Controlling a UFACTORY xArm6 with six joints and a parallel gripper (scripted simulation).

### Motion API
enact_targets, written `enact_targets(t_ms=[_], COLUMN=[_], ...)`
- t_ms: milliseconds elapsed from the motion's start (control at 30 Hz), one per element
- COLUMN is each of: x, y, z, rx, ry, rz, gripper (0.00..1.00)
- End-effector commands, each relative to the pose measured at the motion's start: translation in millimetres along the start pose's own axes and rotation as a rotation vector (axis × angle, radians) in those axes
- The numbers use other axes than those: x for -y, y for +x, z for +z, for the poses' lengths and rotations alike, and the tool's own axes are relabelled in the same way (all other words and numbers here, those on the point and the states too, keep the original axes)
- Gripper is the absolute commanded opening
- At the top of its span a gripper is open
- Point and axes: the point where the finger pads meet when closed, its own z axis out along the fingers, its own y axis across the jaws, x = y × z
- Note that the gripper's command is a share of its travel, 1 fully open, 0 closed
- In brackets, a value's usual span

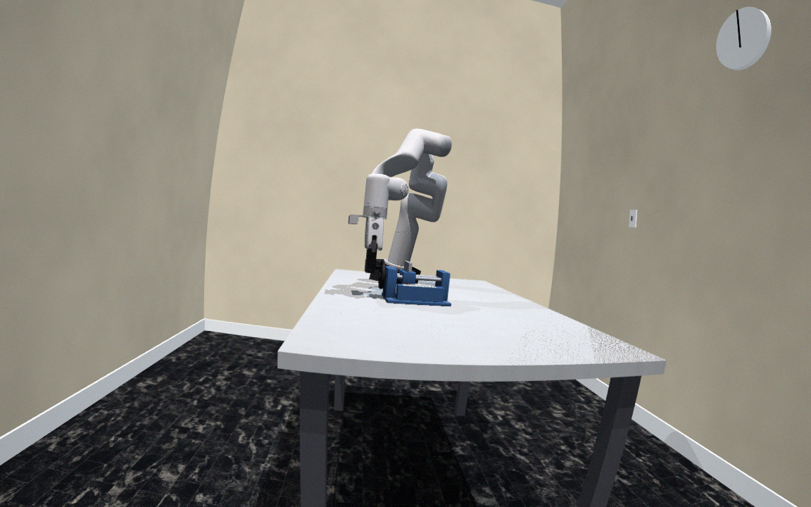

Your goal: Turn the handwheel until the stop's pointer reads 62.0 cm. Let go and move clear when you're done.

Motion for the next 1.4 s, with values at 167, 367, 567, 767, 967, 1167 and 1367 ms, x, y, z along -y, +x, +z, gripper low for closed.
enact_targets(t_ms=[167, 367, 567, 767, 967, 1167, 1367], x=[-20, -28, -41, -50, -53, -50, -44], y=[0, 0, 0, 0, 0, 0, 0], z=[-8, -7, 0, 13, 23, 37, 46], rx=[-0.001, -0.001, -0.001, -0.001, -0.001, -0.001, -0.001], ry=[0.0, 0.0, 0.0, 0.0, 0.0, 0.0, 0.0], rz=[0.001, 0.001, 0.001, 0.001, 0.001, 0.001, 0.001], gripper=[0.06, 0.06, 0.06, 0.06, 0.06, 0.06, 0.06])
